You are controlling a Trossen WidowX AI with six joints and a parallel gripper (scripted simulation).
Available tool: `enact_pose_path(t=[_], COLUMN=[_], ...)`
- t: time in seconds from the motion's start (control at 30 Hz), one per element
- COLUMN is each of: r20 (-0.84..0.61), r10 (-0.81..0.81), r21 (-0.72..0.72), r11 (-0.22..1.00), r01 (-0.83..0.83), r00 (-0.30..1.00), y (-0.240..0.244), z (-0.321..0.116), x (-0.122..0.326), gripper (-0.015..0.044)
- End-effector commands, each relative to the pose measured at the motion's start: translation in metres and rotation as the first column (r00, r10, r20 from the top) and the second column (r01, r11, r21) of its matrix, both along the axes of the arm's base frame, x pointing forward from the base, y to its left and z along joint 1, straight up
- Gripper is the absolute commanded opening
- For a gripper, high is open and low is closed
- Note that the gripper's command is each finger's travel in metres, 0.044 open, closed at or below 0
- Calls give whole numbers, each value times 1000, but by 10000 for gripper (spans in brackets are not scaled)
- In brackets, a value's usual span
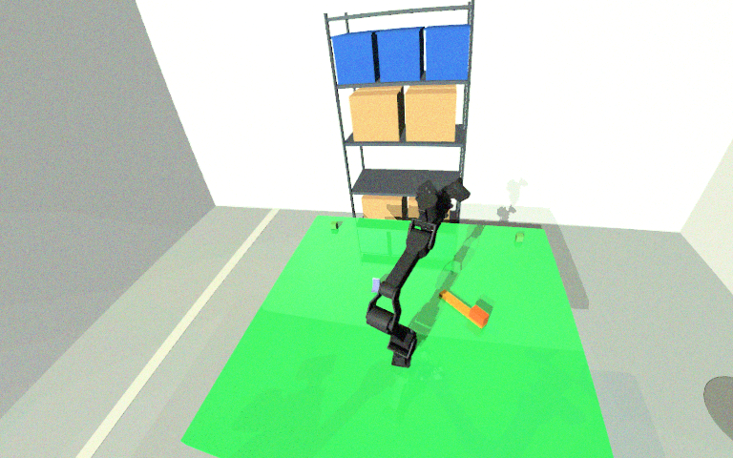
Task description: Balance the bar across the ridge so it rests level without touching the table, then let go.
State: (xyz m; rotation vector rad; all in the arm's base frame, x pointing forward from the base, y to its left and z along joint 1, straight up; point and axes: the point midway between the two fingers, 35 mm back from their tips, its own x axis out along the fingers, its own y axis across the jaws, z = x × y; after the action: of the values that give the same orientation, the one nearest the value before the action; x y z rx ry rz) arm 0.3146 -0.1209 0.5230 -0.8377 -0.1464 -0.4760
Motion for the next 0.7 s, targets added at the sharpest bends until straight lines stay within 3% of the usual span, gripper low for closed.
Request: enact_pose_path(t=[0.0,0.3,0.67], r20=[-84,-441,-788], r10=[-37,-99,-79], r21=[-4,-21,-17], r11=[999,995,994], r01=[37,100,107], r00=[996,892,610], y=[-13,-50,-84], z=[-16,-96,-196], x=[10,39,40], gripper=[315,315,315])
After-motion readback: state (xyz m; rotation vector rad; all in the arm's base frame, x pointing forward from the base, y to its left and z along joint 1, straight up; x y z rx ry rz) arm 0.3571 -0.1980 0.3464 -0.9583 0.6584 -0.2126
